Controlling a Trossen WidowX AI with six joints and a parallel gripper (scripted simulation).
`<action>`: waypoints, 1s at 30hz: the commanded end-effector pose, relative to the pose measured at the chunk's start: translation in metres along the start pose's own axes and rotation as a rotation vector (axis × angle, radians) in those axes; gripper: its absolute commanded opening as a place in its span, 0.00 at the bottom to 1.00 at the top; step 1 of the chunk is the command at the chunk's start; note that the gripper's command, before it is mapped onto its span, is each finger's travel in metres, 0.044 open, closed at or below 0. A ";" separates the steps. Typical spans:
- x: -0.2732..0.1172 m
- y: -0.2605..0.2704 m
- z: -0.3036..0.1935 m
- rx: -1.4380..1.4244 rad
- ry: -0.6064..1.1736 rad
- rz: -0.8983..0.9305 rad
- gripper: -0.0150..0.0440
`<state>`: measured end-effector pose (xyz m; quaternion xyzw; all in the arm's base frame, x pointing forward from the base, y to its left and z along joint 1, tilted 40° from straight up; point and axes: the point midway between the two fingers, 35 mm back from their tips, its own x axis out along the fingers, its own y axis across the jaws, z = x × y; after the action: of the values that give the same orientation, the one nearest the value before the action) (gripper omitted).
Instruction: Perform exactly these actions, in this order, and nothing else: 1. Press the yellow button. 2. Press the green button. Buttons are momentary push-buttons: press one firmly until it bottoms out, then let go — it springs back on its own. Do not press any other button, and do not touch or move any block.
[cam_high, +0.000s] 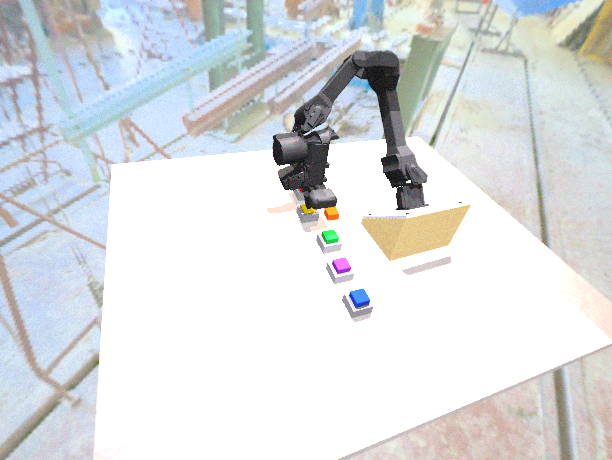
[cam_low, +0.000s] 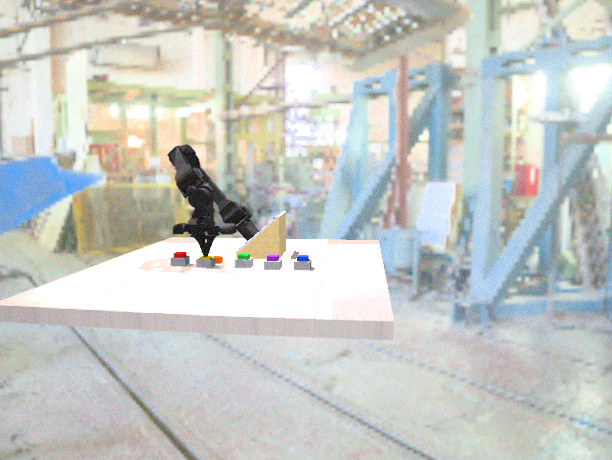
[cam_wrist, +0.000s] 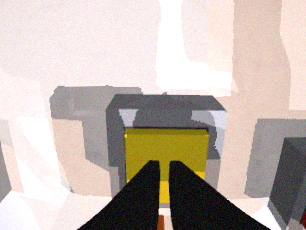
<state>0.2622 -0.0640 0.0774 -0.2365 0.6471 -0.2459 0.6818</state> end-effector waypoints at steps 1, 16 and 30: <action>0.001 -0.001 0.000 -0.005 0.001 -0.005 0.29; -0.041 0.000 0.001 -0.006 0.001 -0.002 0.29; -0.095 0.071 -0.002 -0.009 0.002 0.011 0.29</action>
<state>0.2609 0.0125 0.1352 -0.2331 0.6454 -0.2474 0.6840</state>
